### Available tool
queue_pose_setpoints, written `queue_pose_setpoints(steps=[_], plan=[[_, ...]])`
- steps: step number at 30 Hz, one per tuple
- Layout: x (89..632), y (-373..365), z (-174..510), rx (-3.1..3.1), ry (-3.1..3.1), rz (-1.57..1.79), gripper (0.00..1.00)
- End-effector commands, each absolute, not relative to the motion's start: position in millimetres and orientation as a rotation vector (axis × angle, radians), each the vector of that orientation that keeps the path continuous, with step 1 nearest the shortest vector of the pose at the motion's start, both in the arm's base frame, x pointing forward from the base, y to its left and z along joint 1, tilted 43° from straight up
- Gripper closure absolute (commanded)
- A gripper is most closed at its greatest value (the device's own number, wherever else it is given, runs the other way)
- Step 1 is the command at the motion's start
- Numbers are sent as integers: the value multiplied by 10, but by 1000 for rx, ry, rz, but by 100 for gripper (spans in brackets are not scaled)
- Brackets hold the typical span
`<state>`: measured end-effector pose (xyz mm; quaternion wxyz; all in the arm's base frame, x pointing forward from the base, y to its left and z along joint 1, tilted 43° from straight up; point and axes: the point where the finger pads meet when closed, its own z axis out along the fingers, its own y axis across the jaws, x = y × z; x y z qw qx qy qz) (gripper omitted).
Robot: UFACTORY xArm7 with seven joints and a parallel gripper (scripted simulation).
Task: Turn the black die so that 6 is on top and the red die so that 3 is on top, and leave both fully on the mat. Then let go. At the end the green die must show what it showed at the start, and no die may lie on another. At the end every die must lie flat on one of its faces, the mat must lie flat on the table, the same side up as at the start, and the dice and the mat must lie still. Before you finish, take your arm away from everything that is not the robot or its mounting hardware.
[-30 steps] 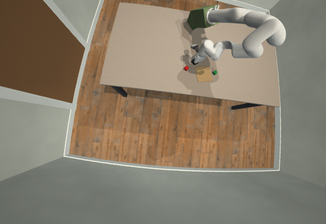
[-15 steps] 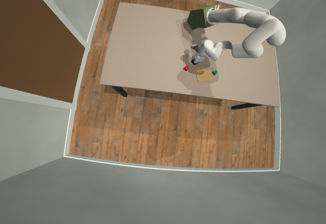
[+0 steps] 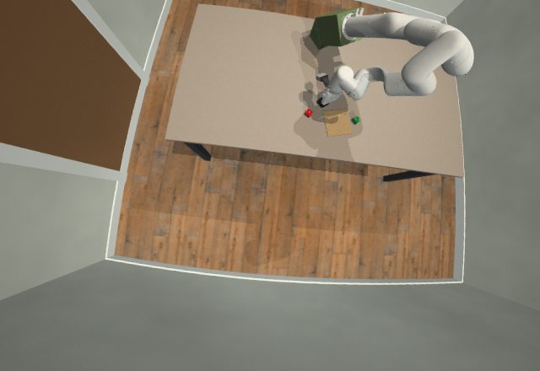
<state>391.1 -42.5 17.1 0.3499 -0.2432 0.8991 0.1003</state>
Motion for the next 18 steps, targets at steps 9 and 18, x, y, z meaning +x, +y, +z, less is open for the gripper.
queue_pose_setpoints(steps=[9,18], plan=[[3642,-597,515,-627,2329,258,73],[3435,-721,776,-627,2329,258,73]])
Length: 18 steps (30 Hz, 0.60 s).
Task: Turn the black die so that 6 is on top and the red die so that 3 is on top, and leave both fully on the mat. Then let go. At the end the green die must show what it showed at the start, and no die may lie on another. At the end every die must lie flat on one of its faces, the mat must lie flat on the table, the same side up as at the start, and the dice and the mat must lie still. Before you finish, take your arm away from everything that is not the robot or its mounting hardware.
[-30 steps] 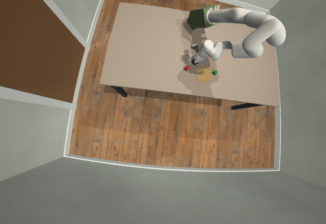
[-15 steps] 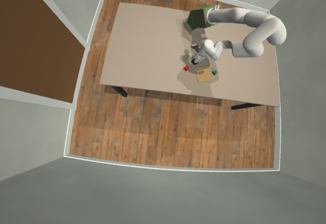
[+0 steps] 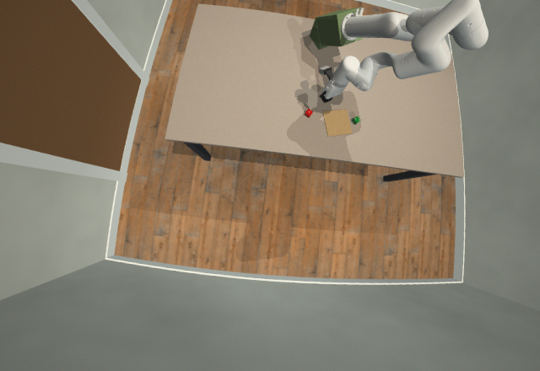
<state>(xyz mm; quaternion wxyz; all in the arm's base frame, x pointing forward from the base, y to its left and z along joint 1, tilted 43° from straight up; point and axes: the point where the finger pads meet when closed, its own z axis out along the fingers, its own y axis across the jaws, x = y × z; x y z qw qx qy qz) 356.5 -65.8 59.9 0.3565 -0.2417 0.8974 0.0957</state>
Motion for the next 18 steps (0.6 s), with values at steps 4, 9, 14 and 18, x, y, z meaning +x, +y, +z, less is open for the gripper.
queue_pose_setpoints(steps=[4,9,14,18], plan=[[3371,-759,857,-627,2329,258,73],[3338,-780,900,-627,2329,258,73],[3335,-781,903,-627,2329,258,73],[3335,-781,903,-627,2329,258,73]])
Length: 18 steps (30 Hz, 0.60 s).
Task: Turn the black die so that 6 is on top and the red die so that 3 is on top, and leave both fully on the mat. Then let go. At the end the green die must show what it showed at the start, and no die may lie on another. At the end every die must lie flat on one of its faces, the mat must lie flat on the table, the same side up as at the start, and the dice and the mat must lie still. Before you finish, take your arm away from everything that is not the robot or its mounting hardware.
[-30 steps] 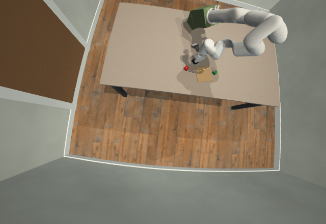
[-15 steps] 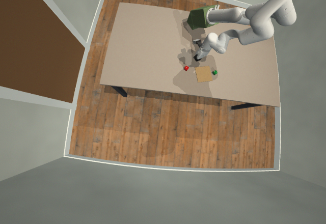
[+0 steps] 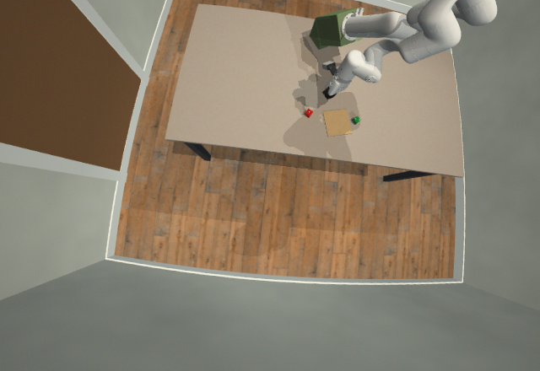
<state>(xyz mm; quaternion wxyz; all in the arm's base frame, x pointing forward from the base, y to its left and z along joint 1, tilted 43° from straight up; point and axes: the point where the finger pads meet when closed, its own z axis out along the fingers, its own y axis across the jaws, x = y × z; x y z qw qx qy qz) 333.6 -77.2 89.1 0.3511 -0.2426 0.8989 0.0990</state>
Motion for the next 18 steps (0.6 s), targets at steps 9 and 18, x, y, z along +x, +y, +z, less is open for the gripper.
queue_pose_setpoints(steps=[9,18], plan=[[3478,-583,1029,-932,2244,158,73],[3624,-352,1182,-1240,2110,45,73]])
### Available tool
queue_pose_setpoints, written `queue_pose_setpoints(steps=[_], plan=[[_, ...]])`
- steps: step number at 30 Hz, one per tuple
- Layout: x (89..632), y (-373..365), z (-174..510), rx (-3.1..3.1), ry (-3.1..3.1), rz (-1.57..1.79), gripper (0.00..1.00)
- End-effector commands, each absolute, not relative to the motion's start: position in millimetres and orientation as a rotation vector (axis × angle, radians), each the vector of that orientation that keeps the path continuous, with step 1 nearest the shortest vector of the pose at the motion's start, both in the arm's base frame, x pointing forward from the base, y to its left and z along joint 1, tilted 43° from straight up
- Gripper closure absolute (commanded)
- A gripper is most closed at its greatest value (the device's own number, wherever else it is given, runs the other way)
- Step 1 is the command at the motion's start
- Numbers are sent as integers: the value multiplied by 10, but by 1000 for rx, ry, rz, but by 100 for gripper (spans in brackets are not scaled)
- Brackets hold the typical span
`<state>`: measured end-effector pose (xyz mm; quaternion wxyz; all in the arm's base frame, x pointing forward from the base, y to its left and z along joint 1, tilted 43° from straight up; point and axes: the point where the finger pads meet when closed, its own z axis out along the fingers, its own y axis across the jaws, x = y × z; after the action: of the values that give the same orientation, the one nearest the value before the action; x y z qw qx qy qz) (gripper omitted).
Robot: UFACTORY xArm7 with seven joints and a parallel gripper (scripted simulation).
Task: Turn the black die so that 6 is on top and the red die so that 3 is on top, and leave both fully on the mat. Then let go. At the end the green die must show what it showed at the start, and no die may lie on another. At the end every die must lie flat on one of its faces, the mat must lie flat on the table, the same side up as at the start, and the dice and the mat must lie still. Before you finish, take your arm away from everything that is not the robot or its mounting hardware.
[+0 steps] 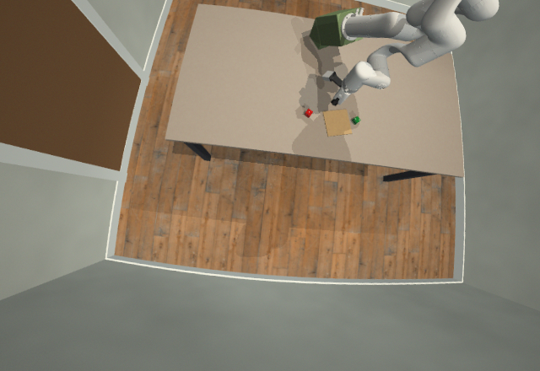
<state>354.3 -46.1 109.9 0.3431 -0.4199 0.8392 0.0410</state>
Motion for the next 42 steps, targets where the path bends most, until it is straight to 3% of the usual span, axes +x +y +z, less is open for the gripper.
queue_pose_setpoints(steps=[1,42], plan=[[3642,-319,1203,-1279,2089,29,73],[4011,1323,2210,-2348,846,-617,73]])
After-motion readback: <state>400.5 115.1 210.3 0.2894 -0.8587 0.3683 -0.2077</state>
